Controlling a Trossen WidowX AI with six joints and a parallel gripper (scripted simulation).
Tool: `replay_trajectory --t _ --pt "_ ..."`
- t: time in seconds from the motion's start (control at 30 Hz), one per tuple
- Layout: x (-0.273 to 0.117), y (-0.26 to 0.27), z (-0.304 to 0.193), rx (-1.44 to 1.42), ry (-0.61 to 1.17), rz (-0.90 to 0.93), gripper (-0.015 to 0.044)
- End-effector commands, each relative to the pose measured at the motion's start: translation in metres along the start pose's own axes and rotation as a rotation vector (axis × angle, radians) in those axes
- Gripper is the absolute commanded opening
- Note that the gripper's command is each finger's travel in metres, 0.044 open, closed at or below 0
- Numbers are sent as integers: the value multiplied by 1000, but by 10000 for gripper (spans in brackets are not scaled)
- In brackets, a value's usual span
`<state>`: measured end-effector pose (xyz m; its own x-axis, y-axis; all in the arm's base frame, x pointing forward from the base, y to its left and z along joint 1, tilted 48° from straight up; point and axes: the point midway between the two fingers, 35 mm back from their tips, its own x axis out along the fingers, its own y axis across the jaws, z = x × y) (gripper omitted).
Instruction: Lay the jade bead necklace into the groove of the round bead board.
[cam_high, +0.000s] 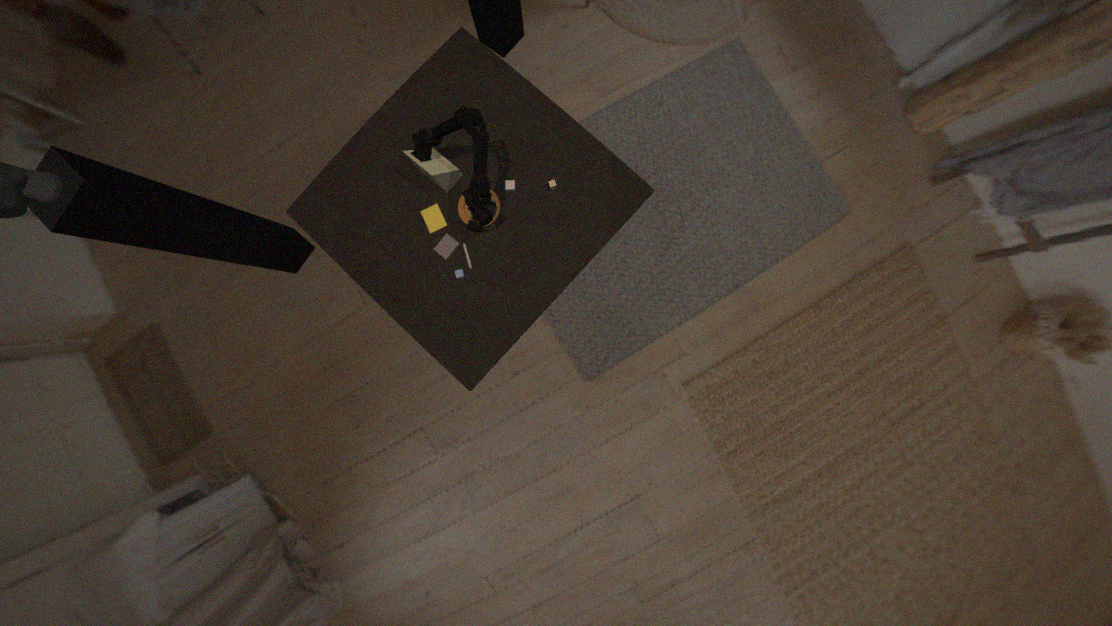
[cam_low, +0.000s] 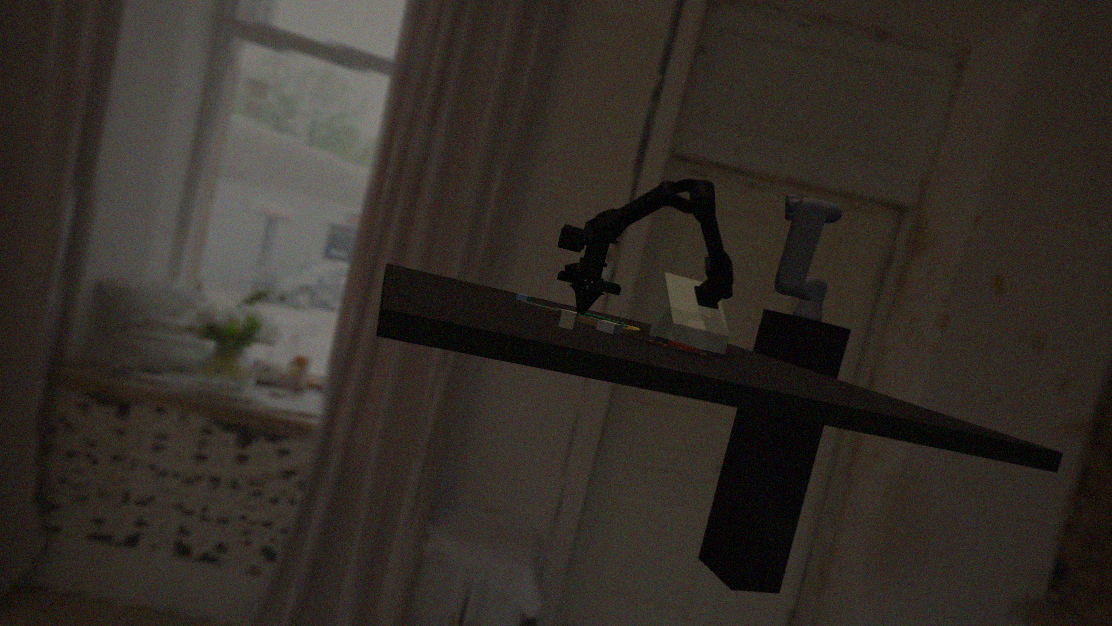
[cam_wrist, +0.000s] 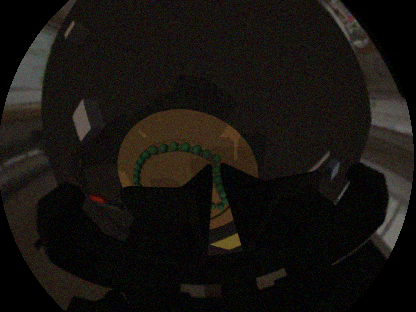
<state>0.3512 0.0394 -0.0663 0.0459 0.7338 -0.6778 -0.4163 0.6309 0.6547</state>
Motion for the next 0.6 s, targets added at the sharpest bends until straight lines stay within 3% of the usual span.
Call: replay_trajectory --t 0.0,0.57 --pt "-1 0 0 0 0 0 0" --pt "-4 -9 -1 10 1 5 0"
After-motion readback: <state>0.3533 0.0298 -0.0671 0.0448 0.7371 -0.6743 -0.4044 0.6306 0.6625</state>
